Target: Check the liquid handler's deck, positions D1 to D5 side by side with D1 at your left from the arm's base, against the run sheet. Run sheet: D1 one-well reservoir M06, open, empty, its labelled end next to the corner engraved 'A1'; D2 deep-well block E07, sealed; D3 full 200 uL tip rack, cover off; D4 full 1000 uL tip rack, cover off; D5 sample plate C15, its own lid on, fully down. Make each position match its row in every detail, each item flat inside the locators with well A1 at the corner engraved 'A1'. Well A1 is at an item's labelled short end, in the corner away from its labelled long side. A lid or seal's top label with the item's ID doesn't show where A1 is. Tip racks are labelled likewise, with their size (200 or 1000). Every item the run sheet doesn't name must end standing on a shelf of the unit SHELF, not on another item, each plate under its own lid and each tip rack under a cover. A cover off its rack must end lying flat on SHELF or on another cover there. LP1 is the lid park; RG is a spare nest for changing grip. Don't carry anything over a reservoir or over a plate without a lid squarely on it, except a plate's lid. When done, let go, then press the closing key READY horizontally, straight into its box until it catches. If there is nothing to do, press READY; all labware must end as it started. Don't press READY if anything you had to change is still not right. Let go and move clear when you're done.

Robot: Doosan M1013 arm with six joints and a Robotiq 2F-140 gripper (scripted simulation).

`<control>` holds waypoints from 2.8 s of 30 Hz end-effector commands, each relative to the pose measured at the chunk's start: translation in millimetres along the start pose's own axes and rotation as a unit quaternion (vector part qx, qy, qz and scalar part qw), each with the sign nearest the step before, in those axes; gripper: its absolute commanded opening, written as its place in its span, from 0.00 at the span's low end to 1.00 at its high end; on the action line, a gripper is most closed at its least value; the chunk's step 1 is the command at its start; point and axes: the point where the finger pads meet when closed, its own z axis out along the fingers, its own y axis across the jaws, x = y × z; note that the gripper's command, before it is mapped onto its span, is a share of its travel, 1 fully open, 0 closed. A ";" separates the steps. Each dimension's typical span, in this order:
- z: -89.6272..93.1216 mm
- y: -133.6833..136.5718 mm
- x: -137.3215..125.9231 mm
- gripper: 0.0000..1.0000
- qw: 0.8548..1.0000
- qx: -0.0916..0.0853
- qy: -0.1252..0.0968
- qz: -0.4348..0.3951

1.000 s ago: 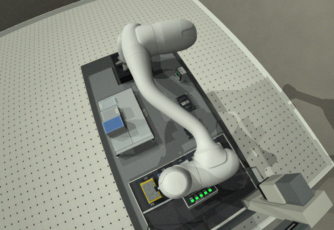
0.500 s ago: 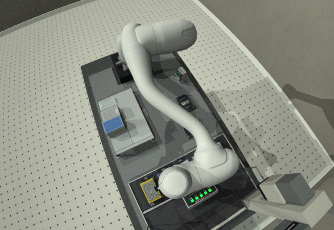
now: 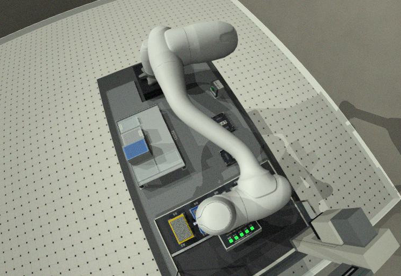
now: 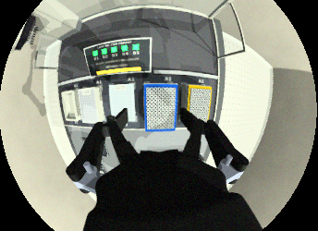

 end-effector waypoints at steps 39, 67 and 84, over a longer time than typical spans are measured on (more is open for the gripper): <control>-1.8 -106.7 0.4 0.79 1.000 0.000 0.001 0.000; -1.7 -151.6 0.4 0.79 1.000 0.000 0.001 0.000; -1.8 -226.6 0.4 0.79 1.000 0.000 0.001 0.000</control>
